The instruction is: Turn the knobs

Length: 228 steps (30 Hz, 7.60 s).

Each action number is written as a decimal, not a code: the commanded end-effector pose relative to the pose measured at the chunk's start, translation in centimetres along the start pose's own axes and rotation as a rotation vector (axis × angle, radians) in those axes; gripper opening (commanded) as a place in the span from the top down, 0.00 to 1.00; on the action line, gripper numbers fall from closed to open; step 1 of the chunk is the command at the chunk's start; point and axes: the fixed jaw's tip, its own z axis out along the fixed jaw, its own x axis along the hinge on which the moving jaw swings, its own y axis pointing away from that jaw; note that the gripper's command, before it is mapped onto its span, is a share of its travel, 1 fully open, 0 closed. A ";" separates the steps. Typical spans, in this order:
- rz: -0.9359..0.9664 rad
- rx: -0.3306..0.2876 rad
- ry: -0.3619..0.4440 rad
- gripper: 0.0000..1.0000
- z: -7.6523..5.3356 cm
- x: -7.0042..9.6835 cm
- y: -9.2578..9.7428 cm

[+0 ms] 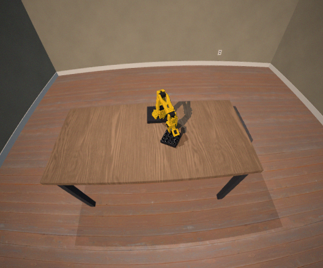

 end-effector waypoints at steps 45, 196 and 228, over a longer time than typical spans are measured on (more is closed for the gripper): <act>-0.493 -0.009 0.016 0.99 0.3 0.6 0.1; -1.610 -0.018 0.010 0.92 -0.1 1.1 -0.4; -1.610 -0.018 0.010 0.92 -3.4 1.0 -0.5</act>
